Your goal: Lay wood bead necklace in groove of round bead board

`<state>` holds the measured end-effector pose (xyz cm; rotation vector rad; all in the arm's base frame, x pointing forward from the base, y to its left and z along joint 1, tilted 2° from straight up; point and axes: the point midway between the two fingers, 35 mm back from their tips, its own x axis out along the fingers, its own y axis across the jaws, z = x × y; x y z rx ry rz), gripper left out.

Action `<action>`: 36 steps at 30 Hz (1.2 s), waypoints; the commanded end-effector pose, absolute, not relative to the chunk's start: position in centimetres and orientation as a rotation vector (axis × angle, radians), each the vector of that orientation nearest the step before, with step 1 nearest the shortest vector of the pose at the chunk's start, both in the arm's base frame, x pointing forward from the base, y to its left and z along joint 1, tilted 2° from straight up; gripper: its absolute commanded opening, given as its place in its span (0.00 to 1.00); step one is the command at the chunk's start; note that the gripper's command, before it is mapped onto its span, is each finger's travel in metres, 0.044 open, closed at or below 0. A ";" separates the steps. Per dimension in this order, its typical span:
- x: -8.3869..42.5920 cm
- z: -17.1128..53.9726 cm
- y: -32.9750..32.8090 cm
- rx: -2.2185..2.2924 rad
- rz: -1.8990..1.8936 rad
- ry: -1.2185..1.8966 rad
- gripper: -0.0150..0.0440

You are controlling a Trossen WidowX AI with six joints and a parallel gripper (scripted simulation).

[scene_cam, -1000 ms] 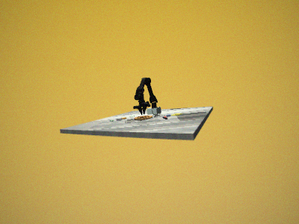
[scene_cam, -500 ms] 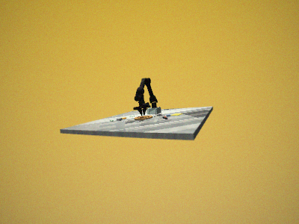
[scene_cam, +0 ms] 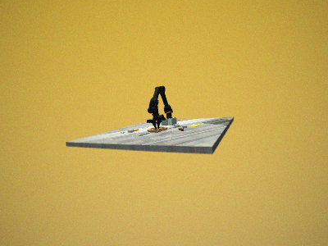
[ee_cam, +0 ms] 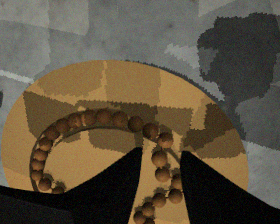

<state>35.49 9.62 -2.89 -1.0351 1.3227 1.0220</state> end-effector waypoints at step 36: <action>35.5 -2.9 9.6 -1.035 1.022 1.322 0.25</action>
